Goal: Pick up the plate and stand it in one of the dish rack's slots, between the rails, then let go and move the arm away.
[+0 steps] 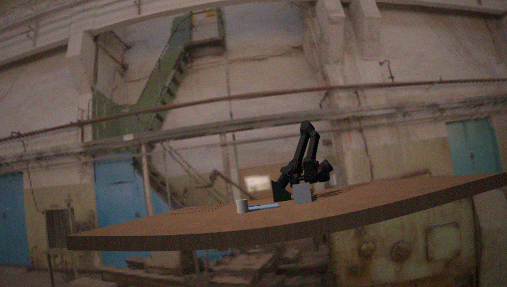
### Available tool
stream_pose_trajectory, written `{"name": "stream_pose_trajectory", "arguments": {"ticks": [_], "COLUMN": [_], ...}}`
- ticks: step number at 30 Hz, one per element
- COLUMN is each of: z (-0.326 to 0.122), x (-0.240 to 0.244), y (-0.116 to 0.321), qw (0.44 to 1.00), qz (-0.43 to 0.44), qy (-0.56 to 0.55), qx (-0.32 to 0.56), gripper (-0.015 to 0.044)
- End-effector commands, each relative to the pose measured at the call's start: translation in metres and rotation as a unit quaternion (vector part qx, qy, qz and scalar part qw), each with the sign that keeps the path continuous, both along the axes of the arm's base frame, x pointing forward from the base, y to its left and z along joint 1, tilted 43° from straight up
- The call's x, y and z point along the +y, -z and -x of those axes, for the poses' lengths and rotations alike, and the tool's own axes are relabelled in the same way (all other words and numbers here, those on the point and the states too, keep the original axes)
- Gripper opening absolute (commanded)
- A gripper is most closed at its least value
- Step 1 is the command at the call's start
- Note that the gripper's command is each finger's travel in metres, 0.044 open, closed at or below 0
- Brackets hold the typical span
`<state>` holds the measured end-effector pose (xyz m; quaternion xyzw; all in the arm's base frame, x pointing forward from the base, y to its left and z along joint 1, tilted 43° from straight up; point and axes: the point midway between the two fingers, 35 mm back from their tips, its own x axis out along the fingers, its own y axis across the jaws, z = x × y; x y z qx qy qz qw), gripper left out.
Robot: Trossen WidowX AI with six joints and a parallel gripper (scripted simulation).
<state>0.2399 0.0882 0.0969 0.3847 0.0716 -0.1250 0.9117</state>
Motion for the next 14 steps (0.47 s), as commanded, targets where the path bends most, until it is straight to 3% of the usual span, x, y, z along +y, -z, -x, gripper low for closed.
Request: {"name": "stream_pose_trajectory", "arguments": {"ticks": [1,14], "z": [-0.004,-0.006], "x": [-0.012,-0.051], "y": [-0.018,-0.054], "qw": [1.000,1.000], "qz": [0.001,0.020], "qy": [-0.002,-0.005], "qx": [-0.002,-0.011], "gripper": [0.0400,0.0400]}}
